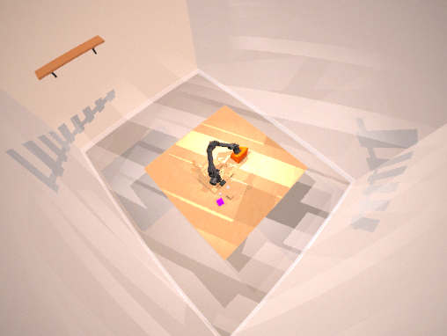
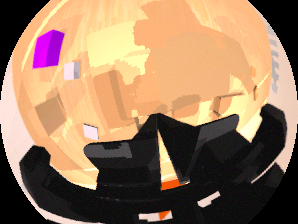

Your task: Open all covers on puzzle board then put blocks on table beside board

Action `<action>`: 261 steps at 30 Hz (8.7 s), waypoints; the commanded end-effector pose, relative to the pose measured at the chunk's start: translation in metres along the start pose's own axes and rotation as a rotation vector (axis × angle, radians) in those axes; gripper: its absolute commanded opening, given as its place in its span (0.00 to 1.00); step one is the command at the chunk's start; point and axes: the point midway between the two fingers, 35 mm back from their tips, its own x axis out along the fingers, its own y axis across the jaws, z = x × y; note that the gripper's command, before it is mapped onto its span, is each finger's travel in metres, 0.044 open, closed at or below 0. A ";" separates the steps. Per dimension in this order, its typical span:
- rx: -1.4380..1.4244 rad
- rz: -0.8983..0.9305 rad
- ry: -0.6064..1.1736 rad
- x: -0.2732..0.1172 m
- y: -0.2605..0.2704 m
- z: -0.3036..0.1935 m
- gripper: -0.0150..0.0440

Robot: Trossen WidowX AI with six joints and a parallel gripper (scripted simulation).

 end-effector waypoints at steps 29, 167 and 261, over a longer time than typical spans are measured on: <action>-0.002 -0.004 -0.003 0.001 0.000 0.034 0.25; 1.561 -0.007 0.001 -0.037 -0.066 -0.144 0.25; 1.561 -0.004 0.003 0.003 -0.113 -0.141 0.25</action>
